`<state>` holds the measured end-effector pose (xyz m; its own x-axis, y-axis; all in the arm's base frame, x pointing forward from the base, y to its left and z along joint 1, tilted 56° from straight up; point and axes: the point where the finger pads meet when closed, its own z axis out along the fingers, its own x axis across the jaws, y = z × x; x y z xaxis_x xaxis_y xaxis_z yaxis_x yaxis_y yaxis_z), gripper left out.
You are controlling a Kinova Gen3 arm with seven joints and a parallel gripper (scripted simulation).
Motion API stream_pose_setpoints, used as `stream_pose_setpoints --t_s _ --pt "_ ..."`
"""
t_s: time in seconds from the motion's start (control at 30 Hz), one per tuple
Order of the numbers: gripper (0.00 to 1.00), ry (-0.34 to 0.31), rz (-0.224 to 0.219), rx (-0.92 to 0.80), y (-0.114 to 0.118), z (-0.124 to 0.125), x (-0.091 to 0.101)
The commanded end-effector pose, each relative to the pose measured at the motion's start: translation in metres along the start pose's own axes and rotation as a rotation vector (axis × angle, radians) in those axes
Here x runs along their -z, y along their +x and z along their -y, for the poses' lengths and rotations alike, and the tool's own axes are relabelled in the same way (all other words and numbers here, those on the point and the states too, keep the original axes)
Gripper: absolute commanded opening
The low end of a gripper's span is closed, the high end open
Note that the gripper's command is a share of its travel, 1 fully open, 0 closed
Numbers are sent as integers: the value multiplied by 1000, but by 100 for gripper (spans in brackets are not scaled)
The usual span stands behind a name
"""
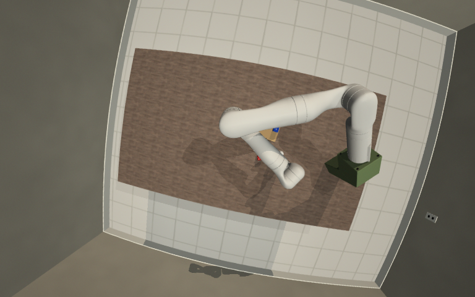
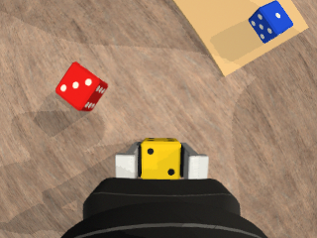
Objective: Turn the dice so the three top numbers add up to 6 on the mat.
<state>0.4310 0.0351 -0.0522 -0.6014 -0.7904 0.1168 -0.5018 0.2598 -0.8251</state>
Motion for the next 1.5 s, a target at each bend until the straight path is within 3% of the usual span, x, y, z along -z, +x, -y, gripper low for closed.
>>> stream_pose_setpoints --t_s 0.0,0.83,1.0,1.3,1.47 --pt "57 0 2 0 -1 0 1" --pt "57 0 2 0 -1 0 5" --pt "57 0 2 0 -1 0 24" --pt "57 0 2 0 -1 0 79" --pt "57 0 2 0 0 0 91"
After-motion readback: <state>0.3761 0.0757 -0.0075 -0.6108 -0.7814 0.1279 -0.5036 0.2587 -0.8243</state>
